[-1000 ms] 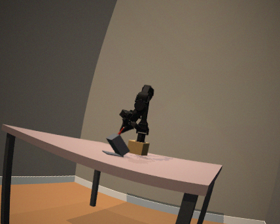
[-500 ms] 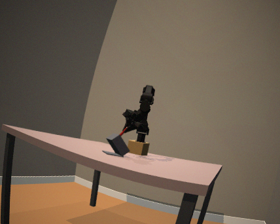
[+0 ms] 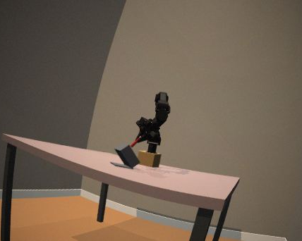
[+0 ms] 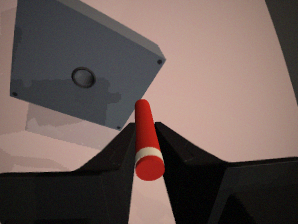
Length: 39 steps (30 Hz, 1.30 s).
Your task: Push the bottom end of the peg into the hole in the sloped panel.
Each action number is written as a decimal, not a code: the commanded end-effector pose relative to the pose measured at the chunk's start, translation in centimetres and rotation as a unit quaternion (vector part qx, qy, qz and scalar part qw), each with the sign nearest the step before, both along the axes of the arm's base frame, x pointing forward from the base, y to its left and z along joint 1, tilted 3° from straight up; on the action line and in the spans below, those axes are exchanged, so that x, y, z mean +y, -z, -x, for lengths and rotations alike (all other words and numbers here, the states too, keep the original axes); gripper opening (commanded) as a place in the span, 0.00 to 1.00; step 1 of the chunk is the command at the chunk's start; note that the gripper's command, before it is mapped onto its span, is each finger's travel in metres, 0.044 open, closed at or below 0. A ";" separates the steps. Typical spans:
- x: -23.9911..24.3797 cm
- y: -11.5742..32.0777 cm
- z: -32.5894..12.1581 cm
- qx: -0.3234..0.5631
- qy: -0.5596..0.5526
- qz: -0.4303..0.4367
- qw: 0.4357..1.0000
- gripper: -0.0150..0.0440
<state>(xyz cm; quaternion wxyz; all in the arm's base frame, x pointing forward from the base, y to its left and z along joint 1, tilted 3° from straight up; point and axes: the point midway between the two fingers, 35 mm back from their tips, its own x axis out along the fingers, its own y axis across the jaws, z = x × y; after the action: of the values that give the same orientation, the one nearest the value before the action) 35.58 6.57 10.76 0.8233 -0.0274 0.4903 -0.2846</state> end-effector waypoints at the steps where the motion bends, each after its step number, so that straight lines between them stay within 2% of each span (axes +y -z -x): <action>1: 0.6 -0.2 0.0 -0.011 -0.002 0.005 1.000 0.25; 39: 6.1 -1.5 0.9 -0.081 -0.045 0.034 0.995 0.25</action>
<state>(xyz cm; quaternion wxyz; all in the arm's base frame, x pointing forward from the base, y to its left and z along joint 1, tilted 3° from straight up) 34.76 12.16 12.04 0.8661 -0.0553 0.4203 -0.2649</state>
